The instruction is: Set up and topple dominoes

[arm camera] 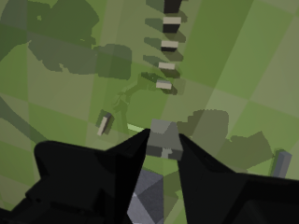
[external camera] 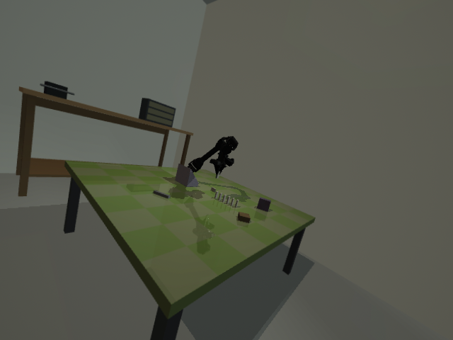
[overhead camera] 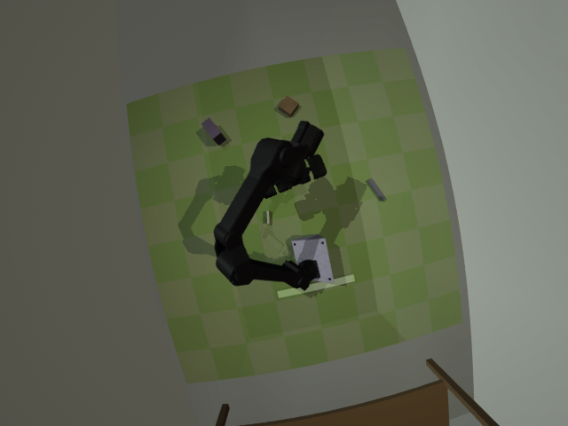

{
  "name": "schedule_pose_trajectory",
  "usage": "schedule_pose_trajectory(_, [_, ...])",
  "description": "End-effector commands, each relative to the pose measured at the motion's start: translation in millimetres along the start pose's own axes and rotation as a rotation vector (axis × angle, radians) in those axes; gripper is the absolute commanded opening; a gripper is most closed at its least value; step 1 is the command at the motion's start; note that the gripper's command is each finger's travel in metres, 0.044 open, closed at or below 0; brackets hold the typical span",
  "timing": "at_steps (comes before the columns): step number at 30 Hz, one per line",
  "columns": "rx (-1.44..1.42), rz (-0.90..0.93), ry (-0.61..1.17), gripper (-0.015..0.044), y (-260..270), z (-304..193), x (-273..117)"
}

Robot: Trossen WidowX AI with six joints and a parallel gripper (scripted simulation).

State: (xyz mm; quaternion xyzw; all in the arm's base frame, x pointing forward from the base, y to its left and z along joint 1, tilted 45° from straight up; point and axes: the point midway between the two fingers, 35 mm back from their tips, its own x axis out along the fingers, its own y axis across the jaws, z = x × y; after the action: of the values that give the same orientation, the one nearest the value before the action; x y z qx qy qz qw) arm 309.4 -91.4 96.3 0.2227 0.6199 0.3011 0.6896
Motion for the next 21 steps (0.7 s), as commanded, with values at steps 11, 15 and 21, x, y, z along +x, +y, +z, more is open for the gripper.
schedule_pose_trajectory(11, [-0.022, 0.004, 0.000, 0.0107, -1.9, 4.6, 48.7])
schedule_pose_trajectory(15, [-0.022, 0.004, -0.001, 0.0107, -1.9, 5.3, 68.5])
schedule_pose_trajectory(21, [-0.023, 0.007, -0.002, 0.0107, -0.2, 4.0, 97.7])
